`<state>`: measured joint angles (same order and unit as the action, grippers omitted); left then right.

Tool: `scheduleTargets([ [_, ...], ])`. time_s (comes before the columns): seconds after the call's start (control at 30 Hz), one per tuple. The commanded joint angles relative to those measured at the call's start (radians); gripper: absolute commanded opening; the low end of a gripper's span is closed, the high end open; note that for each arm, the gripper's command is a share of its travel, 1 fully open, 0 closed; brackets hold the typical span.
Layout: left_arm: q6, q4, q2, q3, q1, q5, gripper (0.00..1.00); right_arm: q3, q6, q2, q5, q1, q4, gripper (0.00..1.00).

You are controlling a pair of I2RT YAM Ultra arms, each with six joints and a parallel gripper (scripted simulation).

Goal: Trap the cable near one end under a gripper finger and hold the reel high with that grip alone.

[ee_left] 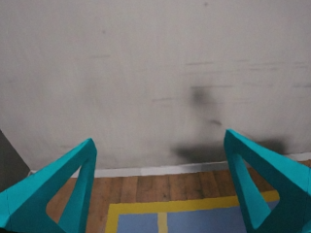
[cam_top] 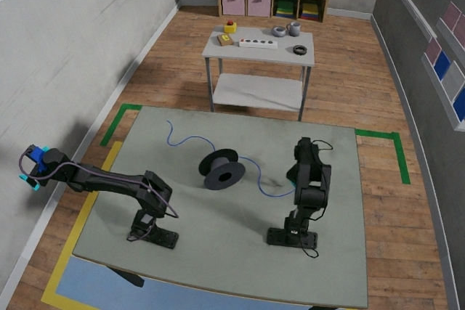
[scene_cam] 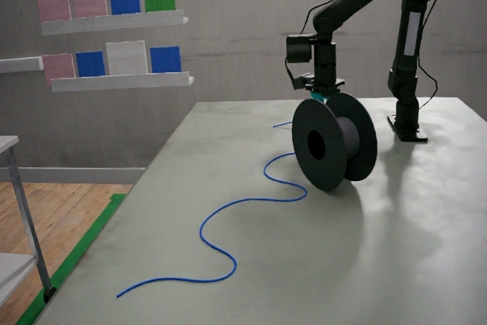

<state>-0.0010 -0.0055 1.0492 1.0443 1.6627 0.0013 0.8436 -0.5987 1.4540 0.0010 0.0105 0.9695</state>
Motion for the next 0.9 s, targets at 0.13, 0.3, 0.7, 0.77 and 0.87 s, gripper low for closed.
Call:
scheduleTargets([
  [0.13, 0.005, 0.007, -0.003, -0.013, 0.001, -0.007, 1.00, 0.045, 0.000, -0.004, -0.005, 0.013, 0.020, 0.00],
  [0.3, 0.005, 0.007, -0.003, -0.013, 0.001, -0.007, 1.00, 0.028, -0.001, -0.006, -0.005, -0.005, -0.004, 0.00],
  [0.7, 0.005, 0.007, -0.003, -0.013, 0.001, -0.007, 1.00, 0.001, -0.009, 0.013, -0.004, -0.005, -0.018, 0.00],
  [0.77, 0.005, 0.007, -0.003, -0.013, 0.001, -0.007, 1.00, -0.003, -0.009, 0.012, -0.004, -0.005, -0.019, 0.00],
  [0.87, 0.005, 0.007, -0.003, -0.013, 0.001, -0.007, 1.00, -0.001, -0.009, 0.005, -0.004, -0.006, -0.009, 0.00],
])
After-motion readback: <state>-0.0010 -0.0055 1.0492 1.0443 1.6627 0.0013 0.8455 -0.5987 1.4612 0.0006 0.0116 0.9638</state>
